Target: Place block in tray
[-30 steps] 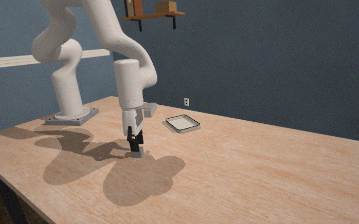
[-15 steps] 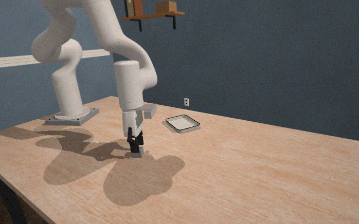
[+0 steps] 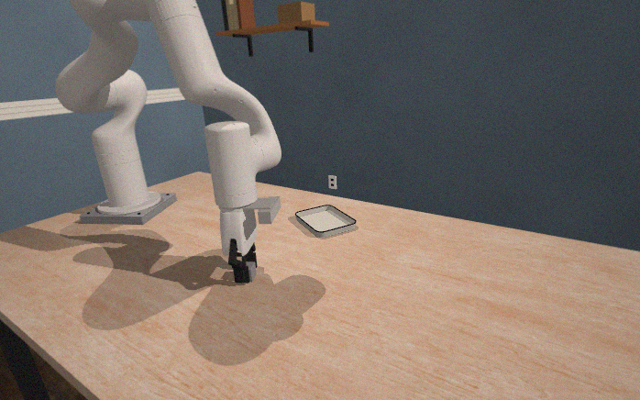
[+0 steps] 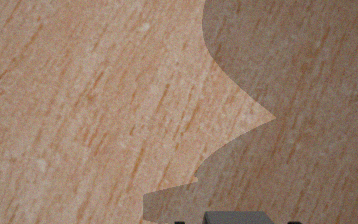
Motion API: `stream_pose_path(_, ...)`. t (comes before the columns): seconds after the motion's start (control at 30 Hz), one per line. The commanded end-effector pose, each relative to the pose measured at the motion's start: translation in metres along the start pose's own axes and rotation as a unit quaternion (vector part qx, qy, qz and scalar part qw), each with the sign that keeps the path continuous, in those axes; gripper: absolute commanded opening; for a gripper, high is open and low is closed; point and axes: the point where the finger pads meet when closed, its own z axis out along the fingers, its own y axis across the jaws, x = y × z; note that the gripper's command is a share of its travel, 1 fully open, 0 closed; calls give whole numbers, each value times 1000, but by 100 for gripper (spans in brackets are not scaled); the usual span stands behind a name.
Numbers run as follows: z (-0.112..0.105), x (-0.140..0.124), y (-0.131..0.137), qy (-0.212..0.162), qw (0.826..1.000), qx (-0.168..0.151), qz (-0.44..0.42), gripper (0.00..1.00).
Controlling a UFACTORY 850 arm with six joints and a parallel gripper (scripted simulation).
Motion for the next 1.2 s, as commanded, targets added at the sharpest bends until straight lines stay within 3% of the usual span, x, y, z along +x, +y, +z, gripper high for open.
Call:
stream_pose_path(0.0, 1, 1, 1, 1, 1000, -1, 0, 55)
stream_pose_path(0.4, 1, 1, 1, 1, 1000, -1, 0, 55)
stream_pose_path(0.43, 1, 1, 1, 1, 1000, -1, 0, 0)
stream_pose_path(1.17, 1, 1, 1, 1, 1000, -1, 0, 0)
